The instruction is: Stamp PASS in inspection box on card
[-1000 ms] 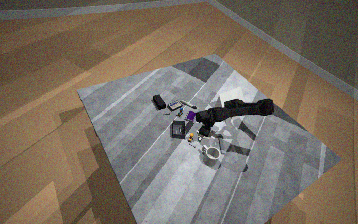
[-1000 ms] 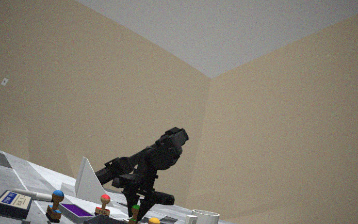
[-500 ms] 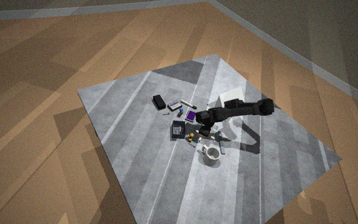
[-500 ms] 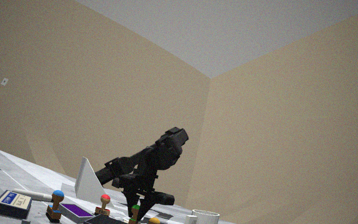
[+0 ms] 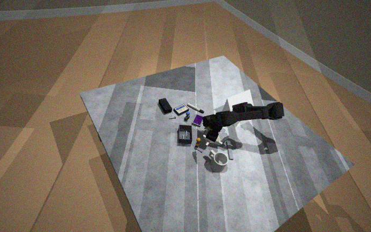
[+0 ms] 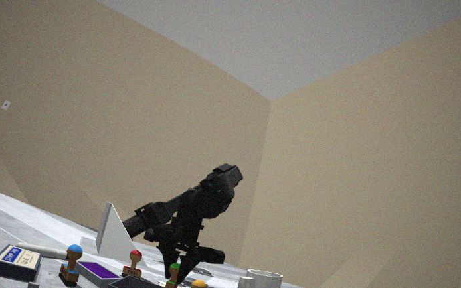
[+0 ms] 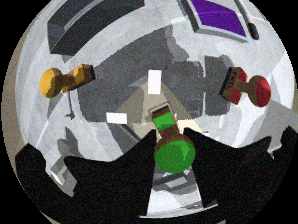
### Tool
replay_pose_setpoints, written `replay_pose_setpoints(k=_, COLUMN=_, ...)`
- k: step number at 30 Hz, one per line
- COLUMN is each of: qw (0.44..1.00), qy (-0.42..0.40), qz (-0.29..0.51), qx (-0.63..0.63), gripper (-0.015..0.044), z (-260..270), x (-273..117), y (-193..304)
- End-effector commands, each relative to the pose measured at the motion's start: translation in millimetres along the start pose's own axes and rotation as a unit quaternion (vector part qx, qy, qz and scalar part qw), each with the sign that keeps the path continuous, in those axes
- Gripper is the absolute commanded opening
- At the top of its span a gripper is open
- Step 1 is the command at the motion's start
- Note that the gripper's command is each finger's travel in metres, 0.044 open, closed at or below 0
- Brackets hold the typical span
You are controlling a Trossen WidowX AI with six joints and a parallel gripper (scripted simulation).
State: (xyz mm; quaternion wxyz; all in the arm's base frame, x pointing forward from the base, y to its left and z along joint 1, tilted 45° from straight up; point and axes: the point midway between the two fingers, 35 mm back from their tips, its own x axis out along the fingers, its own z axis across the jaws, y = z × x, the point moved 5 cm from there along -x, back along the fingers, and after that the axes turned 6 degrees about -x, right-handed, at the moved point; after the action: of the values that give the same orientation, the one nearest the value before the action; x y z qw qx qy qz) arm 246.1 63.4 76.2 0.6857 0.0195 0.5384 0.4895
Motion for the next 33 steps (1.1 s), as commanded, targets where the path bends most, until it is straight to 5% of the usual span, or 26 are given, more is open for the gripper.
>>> replay_pose_setpoints(k=1, qw=1.0, qy=0.0, qz=0.002, qx=0.0, gripper=0.0, z=0, x=0, y=0)
replay_pose_setpoints(k=33, qw=1.0, qy=0.001, qz=0.0, qx=0.0, gripper=0.0, z=1, x=-28, y=-2)
